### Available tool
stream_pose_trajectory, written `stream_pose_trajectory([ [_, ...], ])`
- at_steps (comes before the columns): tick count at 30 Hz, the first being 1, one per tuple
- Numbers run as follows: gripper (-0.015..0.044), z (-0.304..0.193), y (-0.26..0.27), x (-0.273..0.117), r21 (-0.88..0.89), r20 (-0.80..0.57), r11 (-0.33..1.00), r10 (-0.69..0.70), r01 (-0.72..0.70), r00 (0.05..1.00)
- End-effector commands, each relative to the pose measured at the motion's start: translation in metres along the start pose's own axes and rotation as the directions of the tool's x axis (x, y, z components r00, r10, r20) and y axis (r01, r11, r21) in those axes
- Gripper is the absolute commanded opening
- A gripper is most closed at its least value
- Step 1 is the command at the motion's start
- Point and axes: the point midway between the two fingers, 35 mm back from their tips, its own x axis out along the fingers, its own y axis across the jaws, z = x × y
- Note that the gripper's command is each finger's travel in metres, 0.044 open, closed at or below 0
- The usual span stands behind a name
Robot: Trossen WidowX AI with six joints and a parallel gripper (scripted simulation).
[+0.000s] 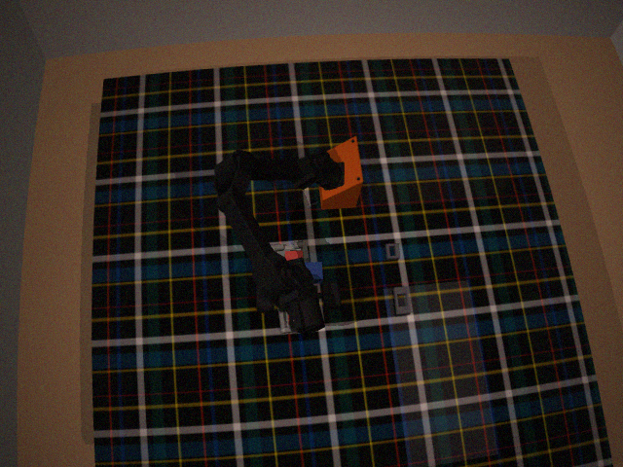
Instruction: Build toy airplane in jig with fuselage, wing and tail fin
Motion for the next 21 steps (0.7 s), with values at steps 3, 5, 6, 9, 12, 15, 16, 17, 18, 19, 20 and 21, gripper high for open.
stream_pose_trajectory([
  [3,0.0067,-0.0016,-0.0007,0.0098,-0.006,0.001,1.000,-0.007,0.007,1.000],
  [5,0.0067,-0.0018,-0.0009,0.0130,-0.006,0.001,1.000,-0.007,0.007,1.000],
  [6,0.0067,-0.0019,-0.0009,0.0142,-0.006,0.001,1.000,-0.007,0.007,1.000],
  [9,0.0067,-0.0019,-0.0010,0.0152,-0.006,0.001,1.000,-0.007,0.007,1.000],
  [12,0.0067,-0.0018,-0.0011,0.0152,-0.006,0.001,1.000,-0.007,0.007,1.000],
  [15,0.0067,-0.0018,-0.0011,0.0152,-0.006,0.001,1.000,-0.007,0.007,1.000],
  [16,0.0067,-0.0018,-0.0011,0.0152,-0.006,0.001,1.000,-0.007,0.007,1.000],
  [17,0.0067,-0.0018,-0.0011,0.0152,-0.006,0.001,1.000,-0.007,0.007,1.000],
  [18,0.0067,-0.0018,-0.0011,0.0152,-0.006,0.001,1.000,-0.007,0.007,1.000],
  [19,0.0067,-0.0018,-0.0011,0.0152,-0.006,0.001,1.000,-0.007,0.007,1.000],
  [20,0.0078,-0.0016,0.0001,0.0155,-0.003,-0.002,1.000,-0.002,0.002,1.000],
  [21,0.0071,-0.0016,0.0001,0.0155,-0.003,-0.002,1.000,-0.002,0.002,1.000],
])
